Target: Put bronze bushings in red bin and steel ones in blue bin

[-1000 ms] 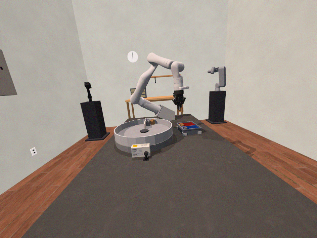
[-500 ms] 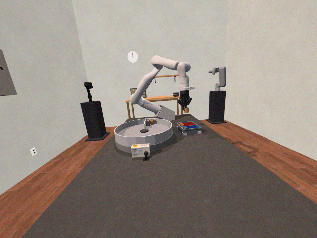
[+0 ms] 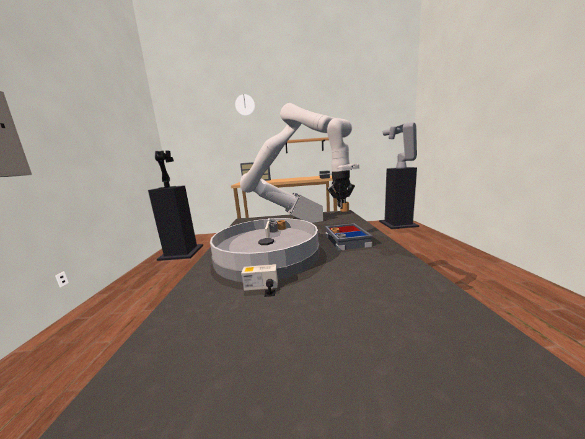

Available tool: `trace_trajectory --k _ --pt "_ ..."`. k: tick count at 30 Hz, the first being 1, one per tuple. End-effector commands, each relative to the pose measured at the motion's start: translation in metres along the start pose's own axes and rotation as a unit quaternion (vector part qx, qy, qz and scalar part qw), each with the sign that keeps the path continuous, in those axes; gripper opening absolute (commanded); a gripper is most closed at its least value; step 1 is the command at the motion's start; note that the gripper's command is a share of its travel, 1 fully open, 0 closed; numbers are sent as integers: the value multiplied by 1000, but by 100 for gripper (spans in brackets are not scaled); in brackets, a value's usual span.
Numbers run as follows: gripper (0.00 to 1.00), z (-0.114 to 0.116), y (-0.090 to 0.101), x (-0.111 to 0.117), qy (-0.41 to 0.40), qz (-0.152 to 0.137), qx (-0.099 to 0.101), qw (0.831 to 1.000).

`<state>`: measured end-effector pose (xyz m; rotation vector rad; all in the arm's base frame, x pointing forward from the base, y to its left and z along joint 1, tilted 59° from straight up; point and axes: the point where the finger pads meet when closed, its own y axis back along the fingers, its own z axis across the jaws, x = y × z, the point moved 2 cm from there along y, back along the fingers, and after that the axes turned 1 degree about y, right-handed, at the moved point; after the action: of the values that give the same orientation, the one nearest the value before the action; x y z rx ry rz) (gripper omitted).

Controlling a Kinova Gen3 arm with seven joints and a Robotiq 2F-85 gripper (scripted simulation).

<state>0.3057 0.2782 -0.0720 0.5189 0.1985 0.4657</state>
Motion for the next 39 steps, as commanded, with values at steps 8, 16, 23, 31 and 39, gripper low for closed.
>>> trace_trajectory --k 8,16,23,31,39 --pt "0 2 -26 -2 -1 -3 -3 1000" --pt "0 2 -50 -2 -1 -3 -3 1000" --pt "0 2 -60 -2 -1 -4 -3 1000" --pt "0 2 -79 -2 -1 -4 -4 1000" --pt "0 2 -79 -2 -1 -4 -4 1000"
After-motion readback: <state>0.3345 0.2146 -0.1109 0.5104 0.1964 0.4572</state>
